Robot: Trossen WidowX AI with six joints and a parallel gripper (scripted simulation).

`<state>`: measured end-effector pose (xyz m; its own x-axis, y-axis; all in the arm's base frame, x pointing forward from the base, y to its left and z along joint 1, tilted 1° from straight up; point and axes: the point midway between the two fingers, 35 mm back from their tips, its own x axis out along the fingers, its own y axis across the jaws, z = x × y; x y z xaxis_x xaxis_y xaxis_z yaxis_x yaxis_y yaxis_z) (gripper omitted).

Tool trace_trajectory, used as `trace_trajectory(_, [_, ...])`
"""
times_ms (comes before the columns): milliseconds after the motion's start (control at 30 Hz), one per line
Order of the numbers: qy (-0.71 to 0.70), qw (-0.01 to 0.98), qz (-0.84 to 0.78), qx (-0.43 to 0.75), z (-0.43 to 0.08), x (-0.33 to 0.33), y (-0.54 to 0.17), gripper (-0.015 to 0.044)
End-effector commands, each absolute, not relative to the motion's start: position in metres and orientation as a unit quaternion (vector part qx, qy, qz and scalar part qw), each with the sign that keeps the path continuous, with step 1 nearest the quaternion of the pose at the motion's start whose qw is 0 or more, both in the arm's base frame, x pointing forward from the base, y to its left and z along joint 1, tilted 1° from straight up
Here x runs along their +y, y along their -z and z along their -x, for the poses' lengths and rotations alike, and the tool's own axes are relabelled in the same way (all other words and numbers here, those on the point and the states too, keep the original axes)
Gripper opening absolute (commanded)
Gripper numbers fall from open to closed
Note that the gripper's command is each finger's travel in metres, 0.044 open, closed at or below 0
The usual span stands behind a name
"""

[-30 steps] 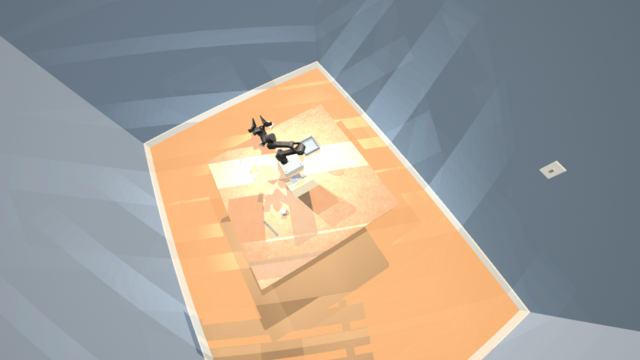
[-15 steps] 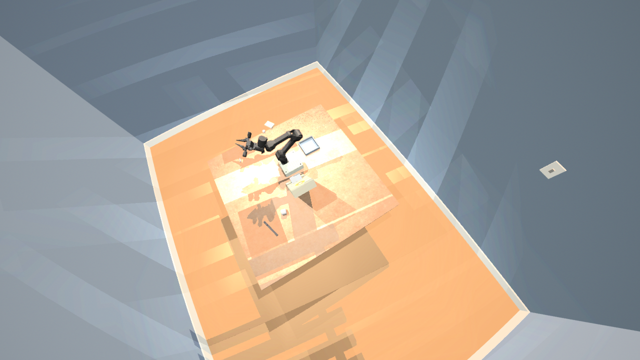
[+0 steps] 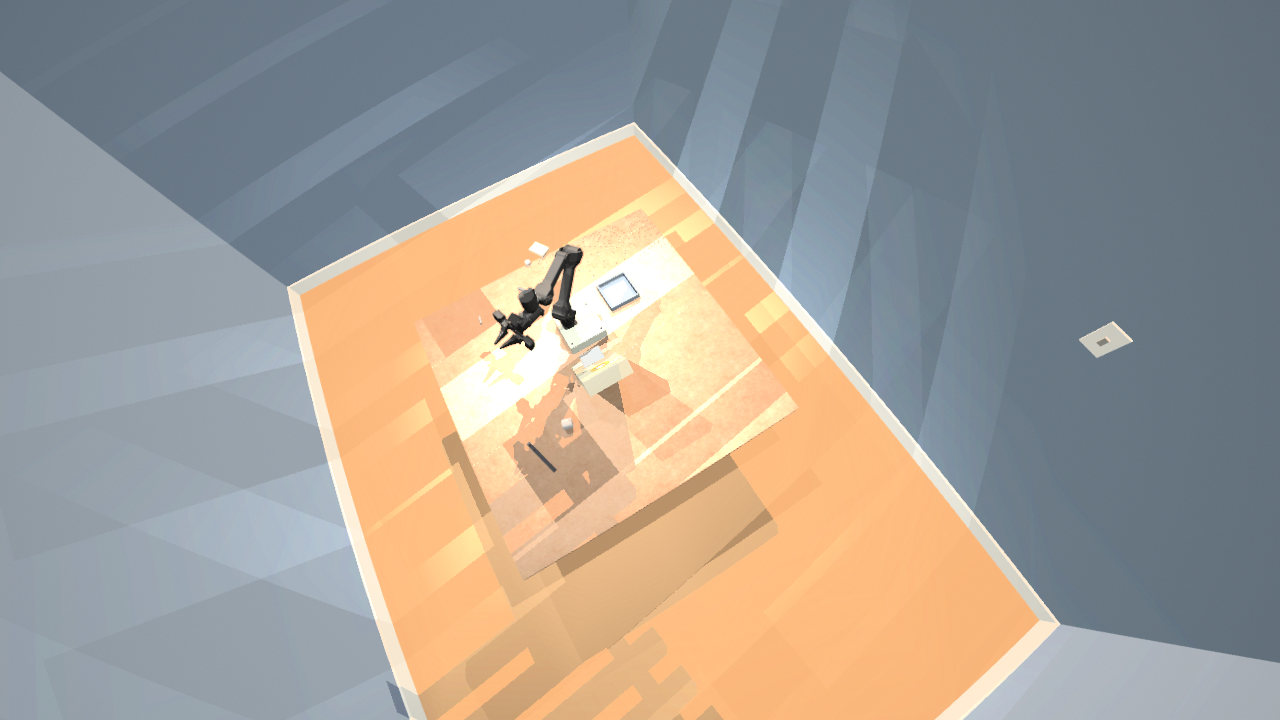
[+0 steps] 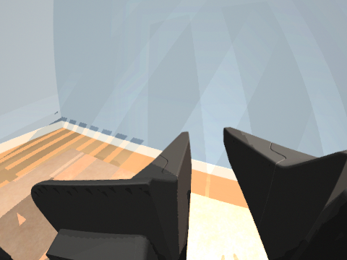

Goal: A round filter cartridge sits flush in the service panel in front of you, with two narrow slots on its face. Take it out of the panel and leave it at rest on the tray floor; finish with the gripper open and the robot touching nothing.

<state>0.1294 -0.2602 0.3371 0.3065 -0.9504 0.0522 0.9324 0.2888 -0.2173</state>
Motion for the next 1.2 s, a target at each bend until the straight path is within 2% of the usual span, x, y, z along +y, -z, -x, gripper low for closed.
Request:
trace_trajectory(0, [0.502, 0.862, 0.051, 0.058, -0.176, -0.236, -0.323, 0.0104])
trace_trajectory(300, [0.261, 0.948, -0.098, 0.153, -0.262, -0.125, -0.278, 0.0104])
trace_trajectory(567, [0.084, 0.935, -0.193, 0.286, -0.273, -0.011, -0.244, 0.0104])
trace_trajectory(1167, [0.08, 0.934, -0.195, 0.289, -0.284, -0.009, -0.237, 0.0104])
